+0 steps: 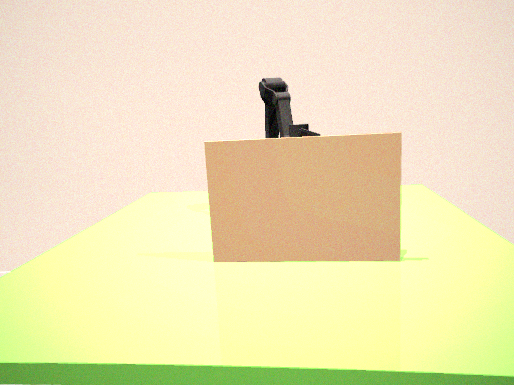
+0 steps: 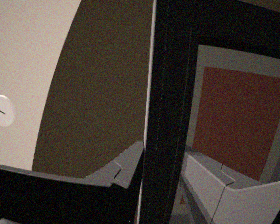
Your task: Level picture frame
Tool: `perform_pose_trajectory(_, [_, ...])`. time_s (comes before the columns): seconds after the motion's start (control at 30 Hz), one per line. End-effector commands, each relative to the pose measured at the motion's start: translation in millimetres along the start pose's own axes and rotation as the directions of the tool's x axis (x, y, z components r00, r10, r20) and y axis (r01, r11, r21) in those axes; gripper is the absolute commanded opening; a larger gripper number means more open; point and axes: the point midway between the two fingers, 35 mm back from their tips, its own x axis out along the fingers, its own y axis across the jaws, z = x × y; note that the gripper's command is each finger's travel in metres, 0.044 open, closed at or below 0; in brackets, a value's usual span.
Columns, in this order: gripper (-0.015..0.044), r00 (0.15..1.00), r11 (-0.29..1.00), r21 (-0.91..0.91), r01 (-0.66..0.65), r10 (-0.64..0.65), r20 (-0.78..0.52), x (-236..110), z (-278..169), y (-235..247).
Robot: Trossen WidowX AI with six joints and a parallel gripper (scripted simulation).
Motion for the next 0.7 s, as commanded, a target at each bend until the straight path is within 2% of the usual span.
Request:
perform_pose_trajectory(0.0, [0.0000,1.000,1.000,0.009,-0.012,0.012,0.002,0.0,1.0,2.2])
perform_pose_trajectory(0.67, [0.0000,1.000,1.000,0.001,-0.003,0.003,0.001,0.0,0.4,-3.5])
